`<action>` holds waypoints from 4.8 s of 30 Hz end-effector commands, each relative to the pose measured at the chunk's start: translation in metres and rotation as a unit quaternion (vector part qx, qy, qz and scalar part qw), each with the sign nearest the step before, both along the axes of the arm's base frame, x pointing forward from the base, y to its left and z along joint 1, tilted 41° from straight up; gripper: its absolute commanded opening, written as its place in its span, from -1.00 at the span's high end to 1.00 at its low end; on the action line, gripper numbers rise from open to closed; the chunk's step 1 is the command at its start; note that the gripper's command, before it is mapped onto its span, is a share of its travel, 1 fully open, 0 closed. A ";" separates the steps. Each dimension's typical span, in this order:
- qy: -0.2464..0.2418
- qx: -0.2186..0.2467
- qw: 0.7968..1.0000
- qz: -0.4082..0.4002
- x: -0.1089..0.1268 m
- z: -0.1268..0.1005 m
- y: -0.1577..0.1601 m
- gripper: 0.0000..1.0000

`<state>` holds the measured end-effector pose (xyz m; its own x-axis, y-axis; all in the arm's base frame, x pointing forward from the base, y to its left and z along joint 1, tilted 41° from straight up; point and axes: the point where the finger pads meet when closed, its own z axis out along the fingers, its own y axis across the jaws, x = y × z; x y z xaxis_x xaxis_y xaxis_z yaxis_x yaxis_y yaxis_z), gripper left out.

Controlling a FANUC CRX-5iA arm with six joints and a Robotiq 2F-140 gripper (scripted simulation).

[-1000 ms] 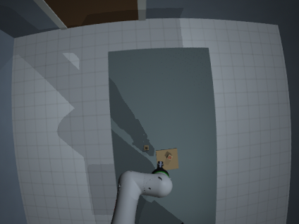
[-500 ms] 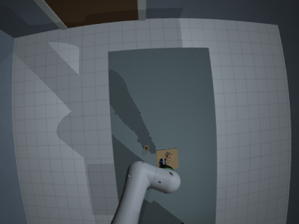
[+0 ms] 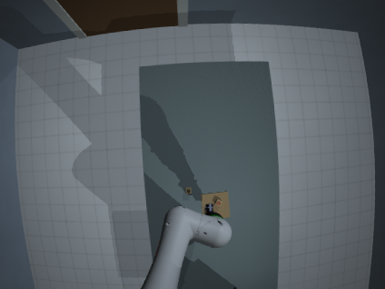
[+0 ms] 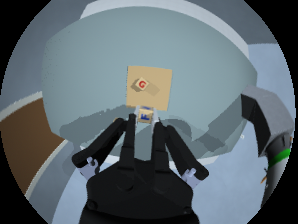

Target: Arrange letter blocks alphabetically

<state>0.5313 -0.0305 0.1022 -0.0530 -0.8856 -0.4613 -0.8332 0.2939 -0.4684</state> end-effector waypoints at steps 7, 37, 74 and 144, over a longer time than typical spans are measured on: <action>0.000 0.000 1.000 0.000 0.023 -0.031 0.015 0.68; 0.000 0.000 1.000 0.000 0.043 -0.059 0.028 0.68; 0.000 0.000 1.000 0.000 0.045 -0.061 0.029 0.68; 0.000 0.000 1.000 0.000 0.002 -0.002 0.001 0.44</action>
<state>0.5376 -0.0272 0.0939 -0.0531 -0.8859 -0.4609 -0.8330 0.2939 -0.4689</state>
